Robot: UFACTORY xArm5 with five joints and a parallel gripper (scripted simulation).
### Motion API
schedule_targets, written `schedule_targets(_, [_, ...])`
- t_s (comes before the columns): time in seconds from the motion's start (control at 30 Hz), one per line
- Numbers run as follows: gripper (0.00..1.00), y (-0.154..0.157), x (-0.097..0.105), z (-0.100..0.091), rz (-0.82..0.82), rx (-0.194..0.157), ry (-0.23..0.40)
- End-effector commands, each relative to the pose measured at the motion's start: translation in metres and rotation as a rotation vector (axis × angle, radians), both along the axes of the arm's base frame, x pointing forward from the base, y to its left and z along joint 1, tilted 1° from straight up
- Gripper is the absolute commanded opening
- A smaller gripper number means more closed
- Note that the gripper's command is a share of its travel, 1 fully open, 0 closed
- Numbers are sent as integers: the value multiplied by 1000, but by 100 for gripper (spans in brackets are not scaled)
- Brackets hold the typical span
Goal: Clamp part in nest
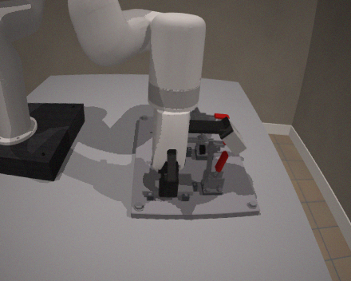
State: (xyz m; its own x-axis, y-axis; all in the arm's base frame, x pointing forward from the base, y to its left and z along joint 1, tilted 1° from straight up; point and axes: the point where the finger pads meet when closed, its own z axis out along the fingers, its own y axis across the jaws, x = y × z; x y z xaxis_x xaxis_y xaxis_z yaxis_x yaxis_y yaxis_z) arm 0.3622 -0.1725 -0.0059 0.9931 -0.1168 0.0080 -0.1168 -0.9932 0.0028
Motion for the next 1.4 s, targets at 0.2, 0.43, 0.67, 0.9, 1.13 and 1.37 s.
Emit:
schedule_targets(0.2, [0, -1, 1, 1, 0, -1, -3])
schedule_targets(0.43, [100, -1, 1, 1, 0, -1, -3])
schedule_targets(0.67, [100, -1, 1, 1, 0, -1, -3])
schedule_targets(0.9, [100, -1, 1, 1, 0, -1, -3])
schedule_targets(1.13, [100, -1, 1, 1, 0, -1, -3])
schedule_targets(1.37, [100, -1, 1, 1, 0, -1, -3])
